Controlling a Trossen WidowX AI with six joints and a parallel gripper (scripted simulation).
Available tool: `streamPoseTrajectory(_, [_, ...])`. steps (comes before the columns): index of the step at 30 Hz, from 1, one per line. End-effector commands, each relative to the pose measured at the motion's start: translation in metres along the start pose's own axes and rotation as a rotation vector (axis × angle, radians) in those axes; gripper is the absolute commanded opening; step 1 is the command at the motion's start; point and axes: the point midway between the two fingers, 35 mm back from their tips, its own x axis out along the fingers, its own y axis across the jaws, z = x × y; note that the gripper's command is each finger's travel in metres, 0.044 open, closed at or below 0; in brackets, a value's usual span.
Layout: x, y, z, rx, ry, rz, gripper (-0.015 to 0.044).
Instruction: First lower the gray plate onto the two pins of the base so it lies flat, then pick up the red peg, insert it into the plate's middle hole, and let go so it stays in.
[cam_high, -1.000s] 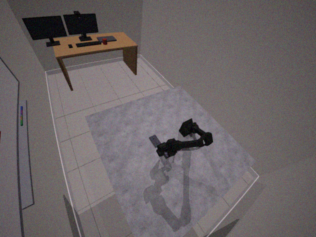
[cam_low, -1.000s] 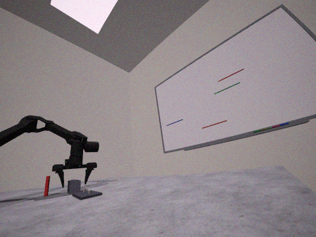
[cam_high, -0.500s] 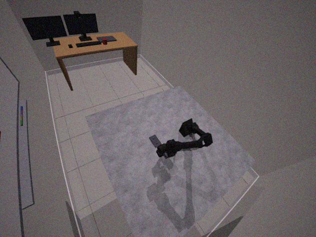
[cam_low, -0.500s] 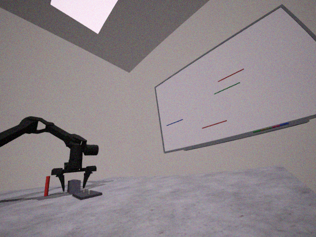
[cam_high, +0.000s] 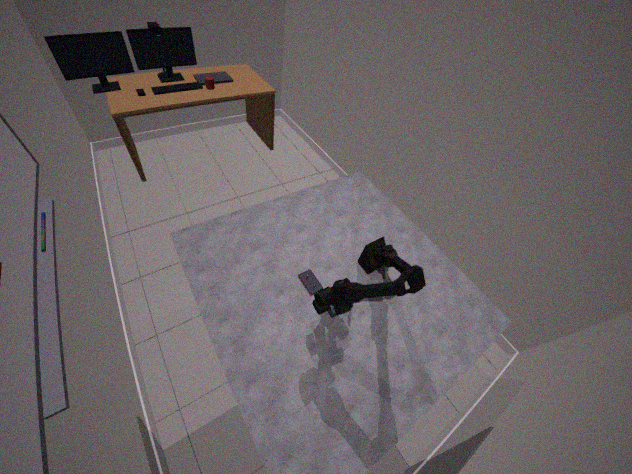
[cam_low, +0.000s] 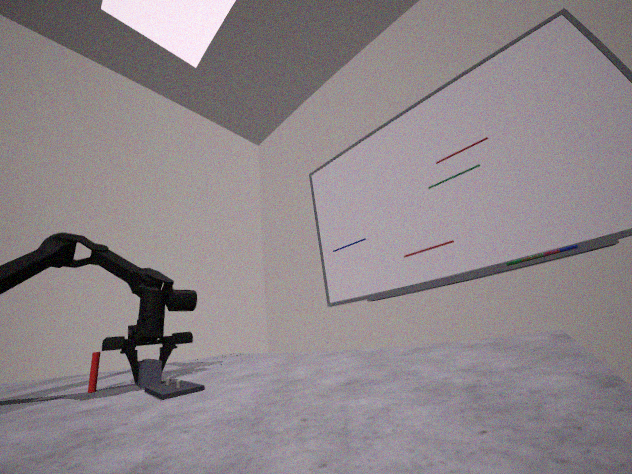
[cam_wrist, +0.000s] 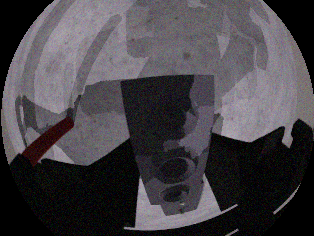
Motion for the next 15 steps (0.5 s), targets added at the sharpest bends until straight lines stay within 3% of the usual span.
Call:
streamPoseTrajectory(1, [0.001, 0.0, 0.0, 0.003, -0.004, 0.0, 0.0058])
streamPoseTrajectory(7, [0.001, 0.0, 0.0, 0.003, -0.004, 0.0, 0.0])
streamPoseTrajectory(15, [-0.019, -0.004, -0.003, 0.003, 0.002, -0.001, 0.0])
